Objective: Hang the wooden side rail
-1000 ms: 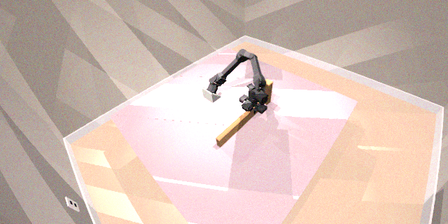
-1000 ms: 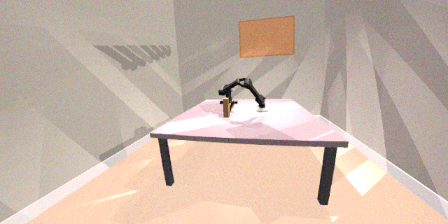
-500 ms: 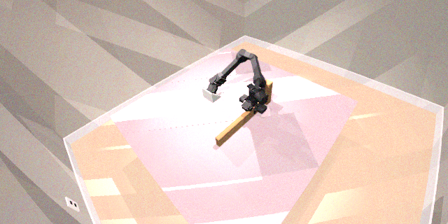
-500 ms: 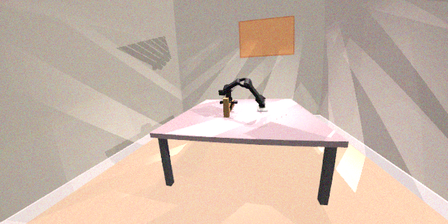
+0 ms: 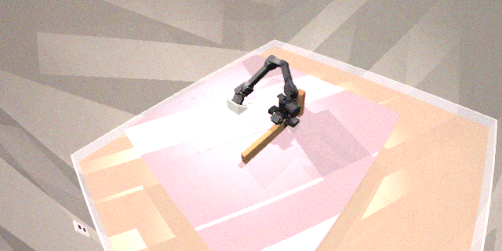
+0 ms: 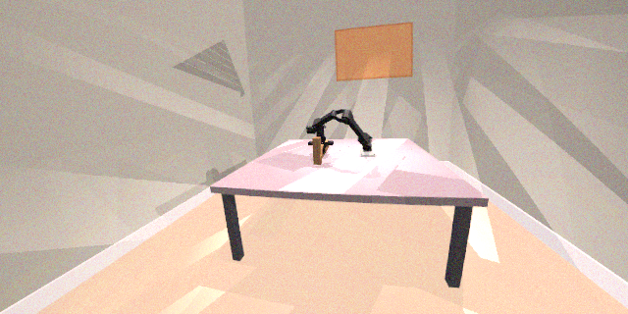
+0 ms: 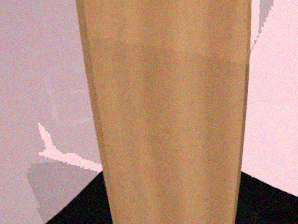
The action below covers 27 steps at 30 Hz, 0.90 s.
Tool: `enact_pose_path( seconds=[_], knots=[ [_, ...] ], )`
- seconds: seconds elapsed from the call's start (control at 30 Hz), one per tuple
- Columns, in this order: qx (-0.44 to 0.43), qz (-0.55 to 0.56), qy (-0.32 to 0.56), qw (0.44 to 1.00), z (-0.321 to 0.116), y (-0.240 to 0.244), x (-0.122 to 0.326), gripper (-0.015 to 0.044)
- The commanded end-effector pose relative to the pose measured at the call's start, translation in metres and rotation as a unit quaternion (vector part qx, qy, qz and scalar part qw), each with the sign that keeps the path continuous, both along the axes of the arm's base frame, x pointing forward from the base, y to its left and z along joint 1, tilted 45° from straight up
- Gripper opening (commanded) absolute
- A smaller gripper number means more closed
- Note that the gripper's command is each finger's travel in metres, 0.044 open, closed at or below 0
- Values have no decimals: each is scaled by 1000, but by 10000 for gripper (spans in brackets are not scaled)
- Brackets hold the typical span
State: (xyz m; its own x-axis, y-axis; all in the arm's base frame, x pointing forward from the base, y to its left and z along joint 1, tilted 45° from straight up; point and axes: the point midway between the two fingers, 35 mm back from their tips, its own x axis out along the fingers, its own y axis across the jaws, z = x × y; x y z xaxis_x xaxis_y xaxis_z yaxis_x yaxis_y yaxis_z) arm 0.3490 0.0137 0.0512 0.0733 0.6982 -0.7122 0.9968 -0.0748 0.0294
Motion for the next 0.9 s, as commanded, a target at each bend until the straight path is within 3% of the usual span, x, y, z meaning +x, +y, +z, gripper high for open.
enact_pose_path(
  seconds=[0.0,0.87],
  knots=[
    [-1,-6,2,1000,1,-4,0,0],
    [-1,-6,2,1000,4,-7,-1,0]
  ],
)
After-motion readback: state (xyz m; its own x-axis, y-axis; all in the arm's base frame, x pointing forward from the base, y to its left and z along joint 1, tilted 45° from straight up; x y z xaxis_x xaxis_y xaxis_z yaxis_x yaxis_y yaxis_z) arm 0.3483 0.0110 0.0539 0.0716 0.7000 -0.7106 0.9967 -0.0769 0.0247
